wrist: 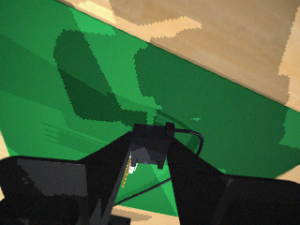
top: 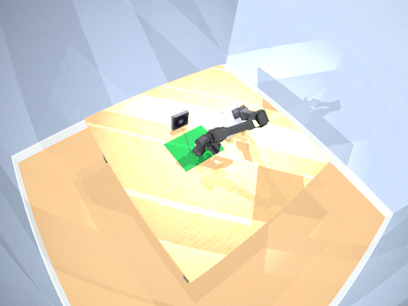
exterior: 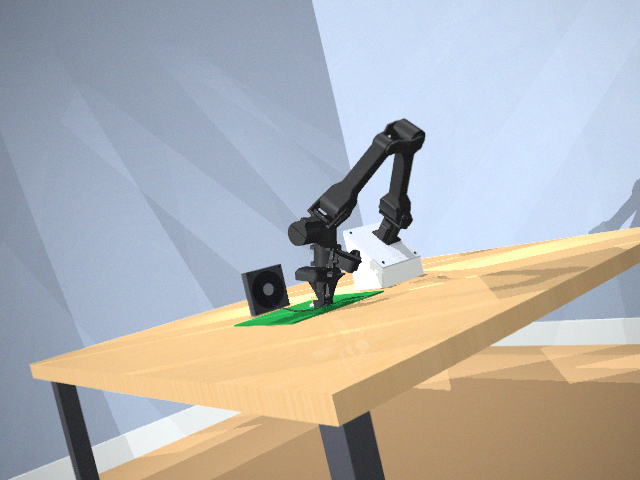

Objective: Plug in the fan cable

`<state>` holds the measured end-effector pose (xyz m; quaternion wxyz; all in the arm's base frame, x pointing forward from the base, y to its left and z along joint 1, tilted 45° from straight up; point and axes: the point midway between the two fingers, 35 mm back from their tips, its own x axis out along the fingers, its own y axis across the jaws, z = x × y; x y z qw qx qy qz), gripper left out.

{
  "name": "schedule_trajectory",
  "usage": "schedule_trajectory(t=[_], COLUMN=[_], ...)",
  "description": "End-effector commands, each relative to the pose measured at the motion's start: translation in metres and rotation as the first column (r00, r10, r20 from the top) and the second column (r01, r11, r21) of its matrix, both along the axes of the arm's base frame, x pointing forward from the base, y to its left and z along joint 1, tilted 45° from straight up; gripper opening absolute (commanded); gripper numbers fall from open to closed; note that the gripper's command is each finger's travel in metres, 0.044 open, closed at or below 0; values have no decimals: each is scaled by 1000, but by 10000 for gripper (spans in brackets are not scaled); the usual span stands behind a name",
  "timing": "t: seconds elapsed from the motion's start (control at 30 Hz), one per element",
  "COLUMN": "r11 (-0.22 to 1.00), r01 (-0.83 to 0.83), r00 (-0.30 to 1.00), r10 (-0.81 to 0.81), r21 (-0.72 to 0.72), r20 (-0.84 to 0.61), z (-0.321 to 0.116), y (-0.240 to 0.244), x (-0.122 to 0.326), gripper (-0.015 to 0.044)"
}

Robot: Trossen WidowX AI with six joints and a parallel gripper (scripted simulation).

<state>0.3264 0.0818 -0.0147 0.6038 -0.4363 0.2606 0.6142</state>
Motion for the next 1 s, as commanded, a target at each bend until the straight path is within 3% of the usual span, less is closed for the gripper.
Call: schedule_trajectory(t=[0.0,0.03,0.97], r11=[1000,1000,999], r01=[-1,-1,46], r00=[1000,1000,998], r10=[1,1,-46], r21=[0,0,4], r20=[1,1,-31], z=[0,1,49], y=[0,0,-51], x=[0,0,-4], gripper=[19,0,0])
